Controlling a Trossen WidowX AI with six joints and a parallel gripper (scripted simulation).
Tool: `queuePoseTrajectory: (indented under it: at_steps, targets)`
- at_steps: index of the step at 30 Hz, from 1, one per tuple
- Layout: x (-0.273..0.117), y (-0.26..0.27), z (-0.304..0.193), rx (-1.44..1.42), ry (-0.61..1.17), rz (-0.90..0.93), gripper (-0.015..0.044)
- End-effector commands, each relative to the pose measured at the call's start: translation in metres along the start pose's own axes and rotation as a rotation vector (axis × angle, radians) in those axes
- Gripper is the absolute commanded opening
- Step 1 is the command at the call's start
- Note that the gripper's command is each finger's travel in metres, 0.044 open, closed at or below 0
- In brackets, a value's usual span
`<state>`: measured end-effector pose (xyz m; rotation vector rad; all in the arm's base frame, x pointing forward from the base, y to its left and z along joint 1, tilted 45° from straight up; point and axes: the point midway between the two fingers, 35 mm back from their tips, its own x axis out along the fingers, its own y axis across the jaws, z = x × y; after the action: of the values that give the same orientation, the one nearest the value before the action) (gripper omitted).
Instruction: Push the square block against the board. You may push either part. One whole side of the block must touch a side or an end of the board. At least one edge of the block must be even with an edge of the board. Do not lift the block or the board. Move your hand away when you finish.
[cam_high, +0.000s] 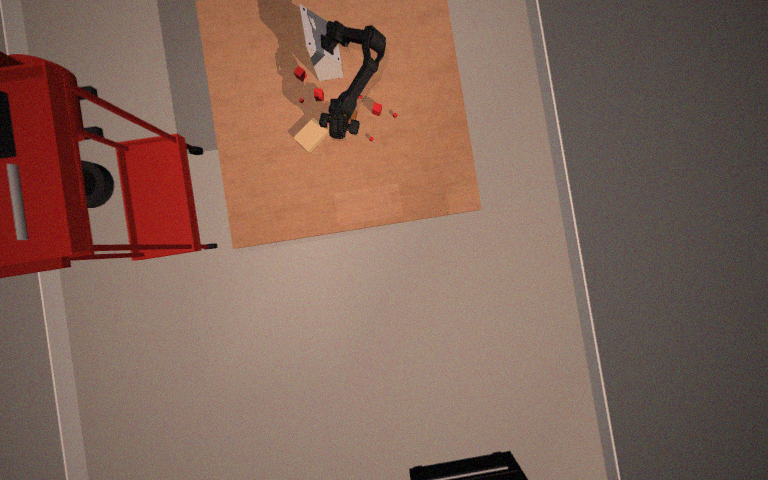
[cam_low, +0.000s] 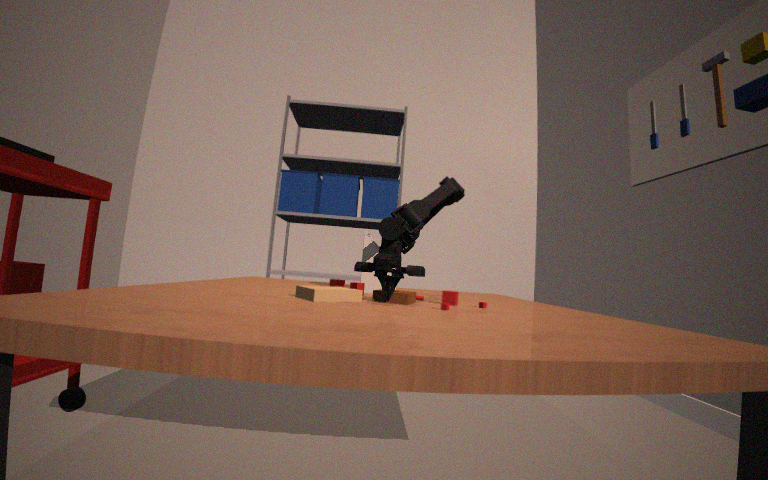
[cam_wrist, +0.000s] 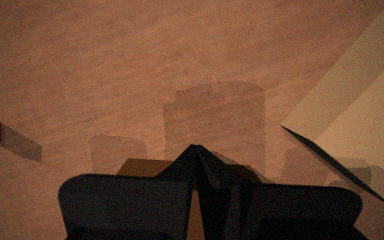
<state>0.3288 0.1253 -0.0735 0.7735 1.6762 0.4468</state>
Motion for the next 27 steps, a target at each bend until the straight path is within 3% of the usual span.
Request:
queuePoseTrajectory:
  at_steps: [1, 27]
  targets:
    - [0.001, 0.002, -0.001, -0.001, 0.003, 0.003, 0.0000]
    - [0.001, 0.001, 0.031, -0.002, 0.002, 0.003, 0.0000]
